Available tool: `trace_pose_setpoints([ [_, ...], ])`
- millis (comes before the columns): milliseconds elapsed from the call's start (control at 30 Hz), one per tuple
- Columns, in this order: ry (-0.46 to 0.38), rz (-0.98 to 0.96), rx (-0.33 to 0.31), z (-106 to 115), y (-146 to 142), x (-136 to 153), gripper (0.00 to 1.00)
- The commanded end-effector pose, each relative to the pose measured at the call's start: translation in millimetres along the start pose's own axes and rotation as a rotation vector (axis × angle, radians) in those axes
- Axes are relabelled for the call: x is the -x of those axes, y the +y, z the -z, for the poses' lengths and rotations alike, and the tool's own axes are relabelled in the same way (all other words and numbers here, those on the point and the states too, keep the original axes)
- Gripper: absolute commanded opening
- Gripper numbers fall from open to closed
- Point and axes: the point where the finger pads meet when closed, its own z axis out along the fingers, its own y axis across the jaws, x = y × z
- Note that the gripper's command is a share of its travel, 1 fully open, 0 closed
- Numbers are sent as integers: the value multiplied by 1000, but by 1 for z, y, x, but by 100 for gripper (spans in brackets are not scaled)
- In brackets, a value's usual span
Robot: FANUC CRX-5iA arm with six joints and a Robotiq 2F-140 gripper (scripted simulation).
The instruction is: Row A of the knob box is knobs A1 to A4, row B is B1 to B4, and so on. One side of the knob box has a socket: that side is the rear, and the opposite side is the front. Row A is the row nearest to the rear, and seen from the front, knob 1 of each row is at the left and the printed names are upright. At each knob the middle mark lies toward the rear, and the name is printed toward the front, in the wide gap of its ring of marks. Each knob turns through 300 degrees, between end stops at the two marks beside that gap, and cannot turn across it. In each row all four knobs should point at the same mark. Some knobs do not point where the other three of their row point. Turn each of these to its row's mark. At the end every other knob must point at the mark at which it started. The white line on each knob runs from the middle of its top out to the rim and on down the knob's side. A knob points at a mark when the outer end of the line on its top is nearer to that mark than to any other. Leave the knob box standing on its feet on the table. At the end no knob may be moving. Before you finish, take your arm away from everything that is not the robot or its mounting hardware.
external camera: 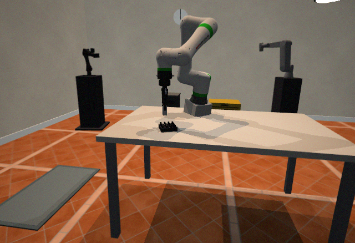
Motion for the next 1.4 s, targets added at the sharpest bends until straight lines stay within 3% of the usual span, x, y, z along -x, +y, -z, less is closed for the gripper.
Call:
trace_pose_setpoints([
  [0,0,0,0,0,0,0,12],
  [1367,0,0,0,-8,0,0,12],
])
